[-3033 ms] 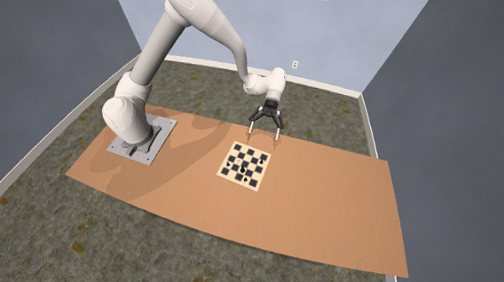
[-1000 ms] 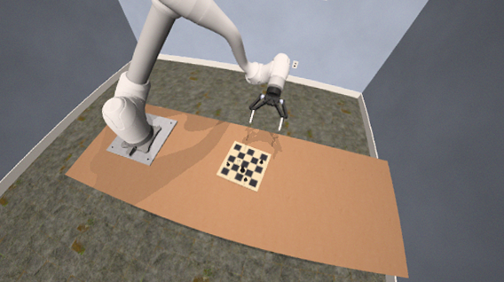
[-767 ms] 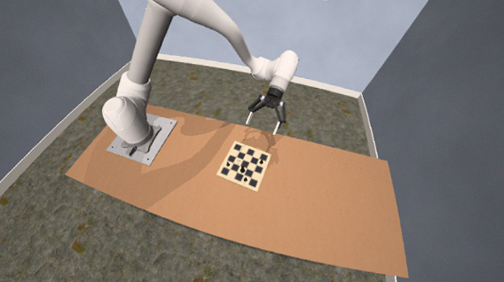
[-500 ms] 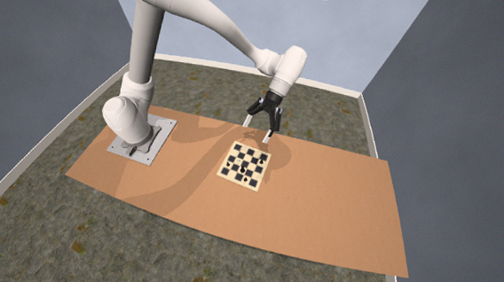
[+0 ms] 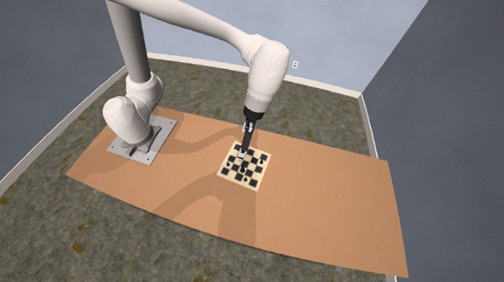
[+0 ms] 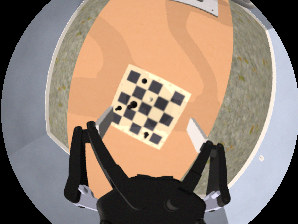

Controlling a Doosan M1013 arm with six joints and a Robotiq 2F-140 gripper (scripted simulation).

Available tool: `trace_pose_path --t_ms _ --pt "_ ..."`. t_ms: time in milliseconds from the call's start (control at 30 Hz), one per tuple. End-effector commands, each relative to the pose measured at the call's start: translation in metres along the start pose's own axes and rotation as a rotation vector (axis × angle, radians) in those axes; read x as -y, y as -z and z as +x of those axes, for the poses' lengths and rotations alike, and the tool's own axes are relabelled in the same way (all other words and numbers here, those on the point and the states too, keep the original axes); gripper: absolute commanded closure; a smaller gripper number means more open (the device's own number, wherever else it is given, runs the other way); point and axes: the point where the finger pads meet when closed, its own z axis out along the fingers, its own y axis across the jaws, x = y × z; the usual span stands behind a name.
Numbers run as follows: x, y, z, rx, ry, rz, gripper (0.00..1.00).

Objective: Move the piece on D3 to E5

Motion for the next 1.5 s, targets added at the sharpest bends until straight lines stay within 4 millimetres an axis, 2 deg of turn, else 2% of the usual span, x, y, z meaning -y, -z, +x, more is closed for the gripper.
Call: trace_pose_path --t_ms 0,133,767,933,1000,1100,1467 --pt "0.018 -0.005 0.014 0.136 -0.185 -0.127 0.0" --pt "0.024 -0.006 0.019 0.174 -0.25 -0.167 0.0" --pt "0.024 -0.007 0.019 0.177 -0.213 -0.164 0.0" --pt "0.024 -0.012 0.017 0.196 0.052 -0.139 0.0" --pt "0.024 -0.012 0.017 0.196 0.052 -0.139 0.0" --pt "0.023 -0.017 0.016 0.213 0.296 -0.113 0.0" --pt "0.02 -0.036 0.013 0.234 0.85 -0.029 0.0"
